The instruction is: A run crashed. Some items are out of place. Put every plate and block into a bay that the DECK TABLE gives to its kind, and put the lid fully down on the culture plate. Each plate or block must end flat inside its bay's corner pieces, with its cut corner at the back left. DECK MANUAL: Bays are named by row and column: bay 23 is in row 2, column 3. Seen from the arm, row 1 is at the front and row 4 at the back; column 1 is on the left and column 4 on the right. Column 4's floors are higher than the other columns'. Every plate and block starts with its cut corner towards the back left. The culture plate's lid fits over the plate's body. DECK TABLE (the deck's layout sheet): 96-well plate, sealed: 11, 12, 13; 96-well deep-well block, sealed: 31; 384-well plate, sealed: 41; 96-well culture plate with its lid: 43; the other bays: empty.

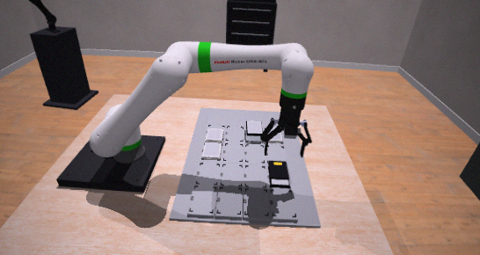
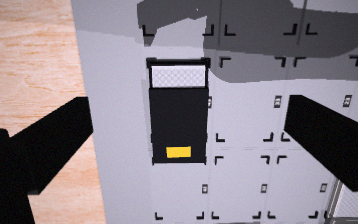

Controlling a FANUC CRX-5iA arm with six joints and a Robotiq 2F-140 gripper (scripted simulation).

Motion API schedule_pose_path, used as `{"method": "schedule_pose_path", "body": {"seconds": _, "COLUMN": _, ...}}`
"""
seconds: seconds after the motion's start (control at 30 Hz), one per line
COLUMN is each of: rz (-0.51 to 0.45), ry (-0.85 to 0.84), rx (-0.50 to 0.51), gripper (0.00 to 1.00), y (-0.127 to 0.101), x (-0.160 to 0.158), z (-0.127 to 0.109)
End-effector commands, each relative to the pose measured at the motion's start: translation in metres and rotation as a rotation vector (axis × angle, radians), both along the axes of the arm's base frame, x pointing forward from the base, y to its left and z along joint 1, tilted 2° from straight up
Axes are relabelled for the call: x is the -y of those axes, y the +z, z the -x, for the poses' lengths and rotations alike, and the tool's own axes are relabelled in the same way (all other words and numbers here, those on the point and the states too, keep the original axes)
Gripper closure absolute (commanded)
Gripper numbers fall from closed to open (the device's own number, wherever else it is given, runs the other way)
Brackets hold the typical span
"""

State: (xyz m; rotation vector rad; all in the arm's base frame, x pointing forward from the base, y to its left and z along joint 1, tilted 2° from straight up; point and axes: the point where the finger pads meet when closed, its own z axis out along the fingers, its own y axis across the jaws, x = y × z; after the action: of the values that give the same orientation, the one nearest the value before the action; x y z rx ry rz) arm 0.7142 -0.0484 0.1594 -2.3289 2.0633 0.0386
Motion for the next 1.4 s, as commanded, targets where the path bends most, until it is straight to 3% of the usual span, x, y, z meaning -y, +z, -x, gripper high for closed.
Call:
{"method": "schedule_pose_path", "body": {"seconds": 0.0, "rz": 0.001, "ry": 0.0, "rx": 0.003, "gripper": 0.0, "y": 0.002, "x": -0.013, "z": 0.001}}
{"method": "schedule_pose_path", "body": {"seconds": 1.37, "rz": 0.0, "ry": 0.0, "rx": 0.003, "gripper": 0.0, "y": 0.008, "x": -0.156, "z": 0.019}}
